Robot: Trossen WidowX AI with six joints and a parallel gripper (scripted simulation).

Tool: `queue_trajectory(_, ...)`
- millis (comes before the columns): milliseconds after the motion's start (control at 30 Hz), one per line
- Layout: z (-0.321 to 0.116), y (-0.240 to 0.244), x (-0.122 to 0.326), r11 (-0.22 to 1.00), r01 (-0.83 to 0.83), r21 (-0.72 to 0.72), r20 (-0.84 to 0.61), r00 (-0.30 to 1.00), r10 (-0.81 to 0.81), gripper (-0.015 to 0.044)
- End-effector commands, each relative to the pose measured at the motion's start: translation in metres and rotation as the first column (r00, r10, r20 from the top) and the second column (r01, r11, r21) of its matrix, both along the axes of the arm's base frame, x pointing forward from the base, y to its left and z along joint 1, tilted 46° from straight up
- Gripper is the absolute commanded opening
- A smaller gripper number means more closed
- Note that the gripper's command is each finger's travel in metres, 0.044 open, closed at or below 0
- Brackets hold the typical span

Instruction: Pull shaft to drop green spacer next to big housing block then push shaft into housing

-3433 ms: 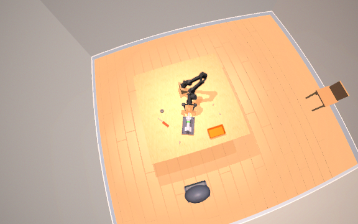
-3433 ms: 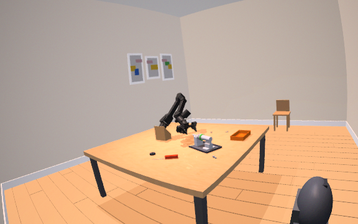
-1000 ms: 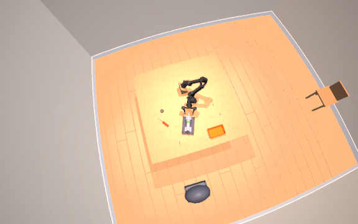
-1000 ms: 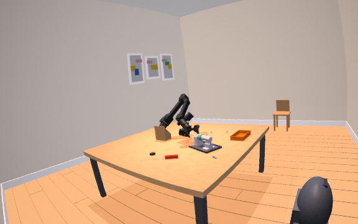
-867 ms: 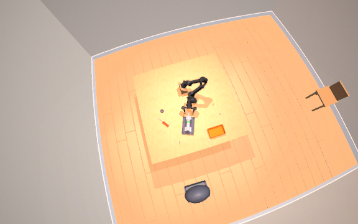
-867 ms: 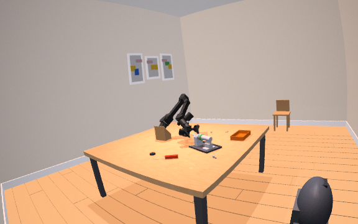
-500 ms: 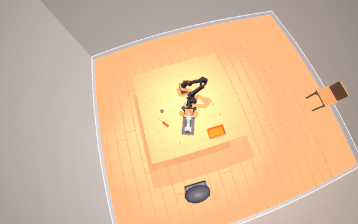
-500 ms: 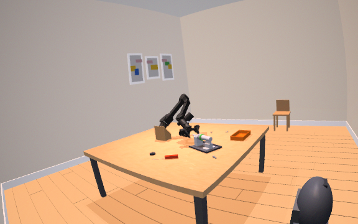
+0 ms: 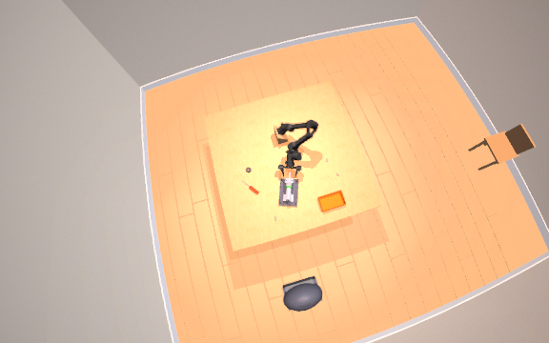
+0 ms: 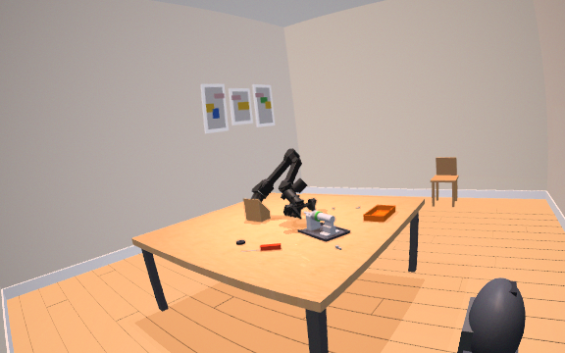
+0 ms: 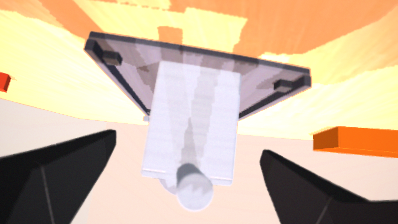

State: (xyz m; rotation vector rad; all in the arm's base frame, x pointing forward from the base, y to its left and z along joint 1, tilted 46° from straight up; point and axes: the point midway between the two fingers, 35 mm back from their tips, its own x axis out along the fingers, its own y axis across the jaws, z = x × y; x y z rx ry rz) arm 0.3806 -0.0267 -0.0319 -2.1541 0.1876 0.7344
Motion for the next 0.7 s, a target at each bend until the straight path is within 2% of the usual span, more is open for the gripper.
queue_trajectory(0,-0.0002,-0.0007,0.0024,1.0,0.007,0.001,0.003,1.0,-0.007,0.044)
queue_trajectory(400,-0.0002,-0.0007,0.0024,1.0,0.007,0.001,0.003,1.0,-0.007,0.044)
queue_trajectory(667,-0.0006,0.0,0.0013,1.0,0.0,0.0,0.0,1.0,0.0,0.023)
